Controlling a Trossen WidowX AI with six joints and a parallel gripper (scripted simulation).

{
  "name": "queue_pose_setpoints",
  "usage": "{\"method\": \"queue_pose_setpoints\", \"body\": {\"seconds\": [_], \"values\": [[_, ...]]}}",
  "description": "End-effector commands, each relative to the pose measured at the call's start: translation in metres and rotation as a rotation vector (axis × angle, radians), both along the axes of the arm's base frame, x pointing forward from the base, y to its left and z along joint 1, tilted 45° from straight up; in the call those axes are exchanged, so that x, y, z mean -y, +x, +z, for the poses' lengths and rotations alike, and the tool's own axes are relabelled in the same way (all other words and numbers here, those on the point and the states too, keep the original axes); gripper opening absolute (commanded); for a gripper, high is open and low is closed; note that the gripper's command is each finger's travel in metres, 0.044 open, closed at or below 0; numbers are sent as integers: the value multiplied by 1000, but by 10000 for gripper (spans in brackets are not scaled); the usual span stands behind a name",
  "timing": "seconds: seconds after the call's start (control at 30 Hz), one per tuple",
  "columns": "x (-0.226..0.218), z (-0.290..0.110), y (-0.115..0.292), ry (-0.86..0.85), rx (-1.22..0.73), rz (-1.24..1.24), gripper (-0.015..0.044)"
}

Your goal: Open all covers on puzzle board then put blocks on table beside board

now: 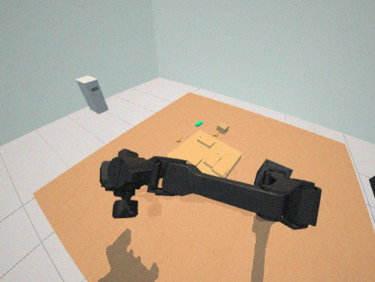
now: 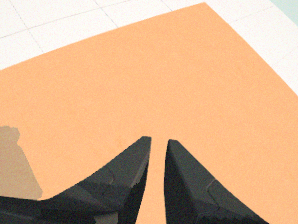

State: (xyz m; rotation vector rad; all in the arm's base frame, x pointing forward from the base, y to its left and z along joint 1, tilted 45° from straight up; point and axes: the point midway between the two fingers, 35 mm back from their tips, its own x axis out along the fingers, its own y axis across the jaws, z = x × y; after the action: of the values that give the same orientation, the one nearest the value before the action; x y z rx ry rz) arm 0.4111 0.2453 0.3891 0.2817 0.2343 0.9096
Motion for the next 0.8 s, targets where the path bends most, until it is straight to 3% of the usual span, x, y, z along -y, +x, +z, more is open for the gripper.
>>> {"method": "queue_pose_setpoints", "body": {"seconds": [0.0, 0.77], "values": [[8, -23, 7, -43, -58, -8, 0], [65, -133, 19, -223, -390, -57, 0]]}}
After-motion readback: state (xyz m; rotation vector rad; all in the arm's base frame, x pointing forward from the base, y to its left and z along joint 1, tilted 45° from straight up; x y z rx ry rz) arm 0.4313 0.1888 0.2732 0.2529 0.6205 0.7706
